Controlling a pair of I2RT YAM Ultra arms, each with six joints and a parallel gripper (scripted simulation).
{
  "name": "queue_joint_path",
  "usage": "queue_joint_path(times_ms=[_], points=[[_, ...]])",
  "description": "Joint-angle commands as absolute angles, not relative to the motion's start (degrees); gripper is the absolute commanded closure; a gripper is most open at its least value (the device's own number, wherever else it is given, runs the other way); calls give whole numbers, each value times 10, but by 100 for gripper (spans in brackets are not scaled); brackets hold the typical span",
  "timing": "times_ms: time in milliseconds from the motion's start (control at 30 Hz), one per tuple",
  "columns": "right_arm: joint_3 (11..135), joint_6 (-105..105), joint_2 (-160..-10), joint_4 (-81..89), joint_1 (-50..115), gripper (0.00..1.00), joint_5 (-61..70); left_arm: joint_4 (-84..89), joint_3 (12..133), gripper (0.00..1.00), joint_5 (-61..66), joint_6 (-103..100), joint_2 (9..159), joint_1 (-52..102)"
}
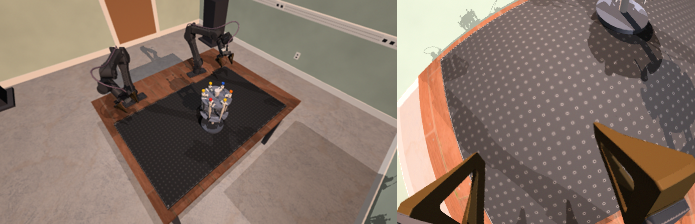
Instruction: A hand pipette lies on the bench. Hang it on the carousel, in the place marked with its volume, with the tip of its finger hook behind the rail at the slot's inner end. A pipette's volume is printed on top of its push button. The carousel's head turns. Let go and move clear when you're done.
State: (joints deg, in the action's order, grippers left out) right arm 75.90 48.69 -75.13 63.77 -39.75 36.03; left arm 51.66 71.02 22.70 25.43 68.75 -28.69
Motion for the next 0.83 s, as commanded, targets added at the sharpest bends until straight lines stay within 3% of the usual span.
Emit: queue_joint_path(times_ms=[0,233,800], points=[[768,491,-755,632,-402,0,371,556,728,0,296,339,700,-348],[768,491,-755,632,-402,0,371,608,760,0,366,463,745,-476],[768,491,-755,632,-402,0,371,627,767,0,369,484,753,-475]])
